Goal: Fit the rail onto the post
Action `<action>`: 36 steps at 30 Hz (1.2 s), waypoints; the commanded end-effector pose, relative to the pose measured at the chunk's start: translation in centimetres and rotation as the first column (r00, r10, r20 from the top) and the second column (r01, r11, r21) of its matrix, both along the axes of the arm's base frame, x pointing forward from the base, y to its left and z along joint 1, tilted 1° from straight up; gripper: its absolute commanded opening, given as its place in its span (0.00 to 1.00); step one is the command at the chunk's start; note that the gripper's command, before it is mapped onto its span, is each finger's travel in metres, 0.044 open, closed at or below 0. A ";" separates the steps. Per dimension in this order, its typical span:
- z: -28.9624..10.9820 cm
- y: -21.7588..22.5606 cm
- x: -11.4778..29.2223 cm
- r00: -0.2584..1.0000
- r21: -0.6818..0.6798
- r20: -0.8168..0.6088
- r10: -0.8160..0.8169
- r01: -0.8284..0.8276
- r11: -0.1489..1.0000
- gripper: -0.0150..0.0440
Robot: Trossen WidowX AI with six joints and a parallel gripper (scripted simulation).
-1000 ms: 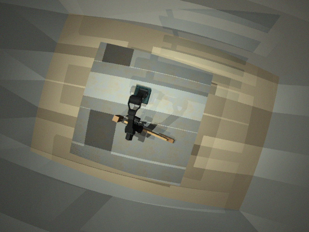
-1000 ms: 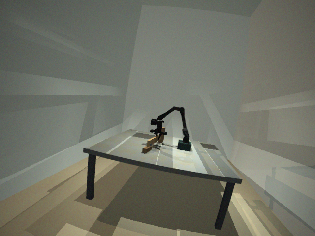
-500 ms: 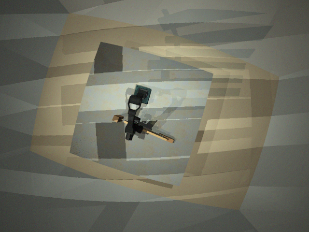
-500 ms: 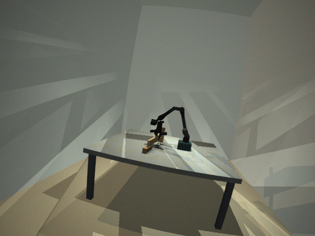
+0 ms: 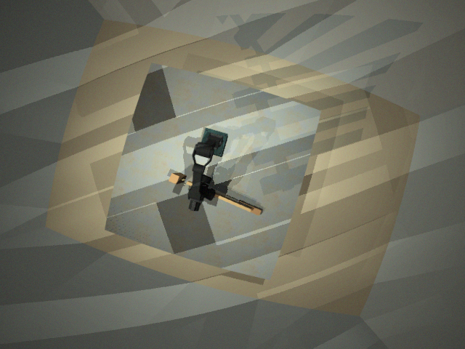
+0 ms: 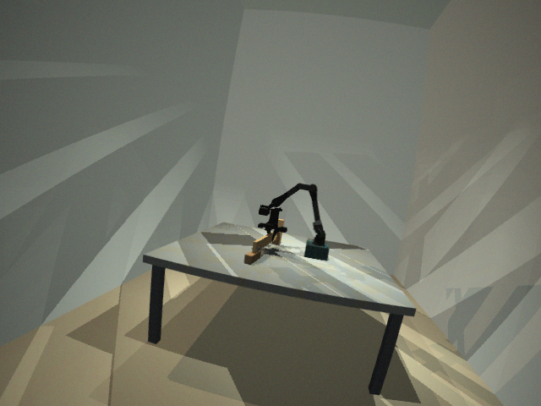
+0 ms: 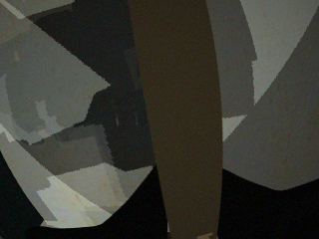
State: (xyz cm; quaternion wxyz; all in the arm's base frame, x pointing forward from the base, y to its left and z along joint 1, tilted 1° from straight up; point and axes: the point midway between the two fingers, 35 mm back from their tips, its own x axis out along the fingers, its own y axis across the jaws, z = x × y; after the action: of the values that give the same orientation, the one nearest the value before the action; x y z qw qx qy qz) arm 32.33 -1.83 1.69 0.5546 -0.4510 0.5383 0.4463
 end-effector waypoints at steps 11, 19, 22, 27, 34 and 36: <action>-0.1 0.1 0.0 1.000 0.001 0.004 -0.002 0.002 1.000 0.25; 0.0 0.1 -0.1 1.000 0.001 0.004 -0.002 0.002 1.000 0.25; 0.1 0.1 -0.1 1.000 0.001 0.004 -0.002 0.002 1.000 0.25; 0.1 0.0 -0.1 1.000 0.001 0.004 -0.002 0.002 1.000 0.25; 0.0 -0.1 -0.1 1.000 0.001 0.004 -0.002 0.002 1.000 0.25; 0.0 -0.2 -0.1 1.000 0.001 0.004 -0.002 0.002 1.000 0.25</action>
State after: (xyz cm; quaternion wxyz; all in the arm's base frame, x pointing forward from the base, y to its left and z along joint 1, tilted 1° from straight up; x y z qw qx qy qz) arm 32.19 -1.87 1.68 0.5553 -0.4512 0.5382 0.4454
